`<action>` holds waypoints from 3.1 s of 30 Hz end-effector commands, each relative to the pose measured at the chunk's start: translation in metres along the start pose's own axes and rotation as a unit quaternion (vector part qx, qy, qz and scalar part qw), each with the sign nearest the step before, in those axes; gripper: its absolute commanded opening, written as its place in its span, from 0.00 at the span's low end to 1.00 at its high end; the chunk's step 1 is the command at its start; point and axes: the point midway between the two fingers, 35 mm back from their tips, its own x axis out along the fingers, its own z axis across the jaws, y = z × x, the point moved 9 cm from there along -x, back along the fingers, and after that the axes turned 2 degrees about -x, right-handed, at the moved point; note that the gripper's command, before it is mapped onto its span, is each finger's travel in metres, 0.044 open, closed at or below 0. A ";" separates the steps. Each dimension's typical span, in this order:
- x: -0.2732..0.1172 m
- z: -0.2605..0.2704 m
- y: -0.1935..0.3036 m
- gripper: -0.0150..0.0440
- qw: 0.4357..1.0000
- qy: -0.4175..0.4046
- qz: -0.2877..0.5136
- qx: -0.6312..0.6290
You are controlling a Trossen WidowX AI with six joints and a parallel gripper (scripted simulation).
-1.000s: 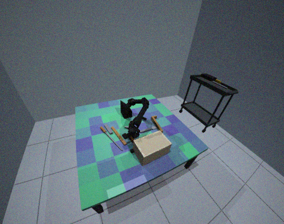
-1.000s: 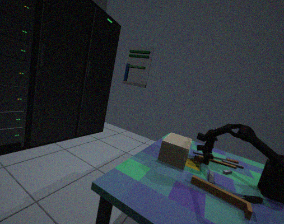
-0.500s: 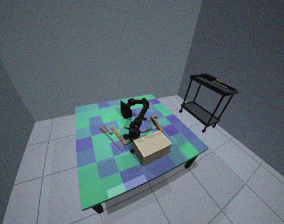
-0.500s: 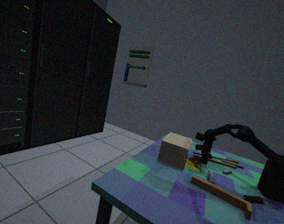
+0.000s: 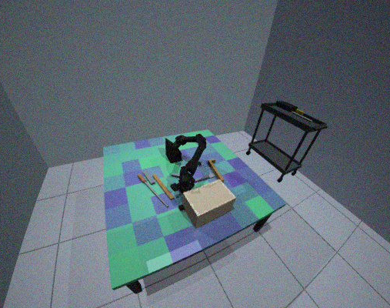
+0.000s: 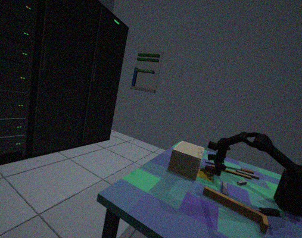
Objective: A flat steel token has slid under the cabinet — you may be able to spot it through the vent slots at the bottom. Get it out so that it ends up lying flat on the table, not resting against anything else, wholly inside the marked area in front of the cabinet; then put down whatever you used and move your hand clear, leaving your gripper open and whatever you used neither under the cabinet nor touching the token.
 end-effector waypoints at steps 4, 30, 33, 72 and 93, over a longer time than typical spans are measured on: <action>0.001 0.011 -0.001 0.25 1.000 -0.004 -0.001 -0.004; 0.001 0.031 -0.001 0.25 1.000 -0.005 -0.001 -0.003; 0.001 0.031 0.002 0.25 1.000 -0.005 -0.001 -0.003; 0.002 0.029 0.043 0.25 1.000 -0.005 0.000 -0.002; 0.002 0.028 0.067 0.25 1.000 -0.005 0.000 -0.002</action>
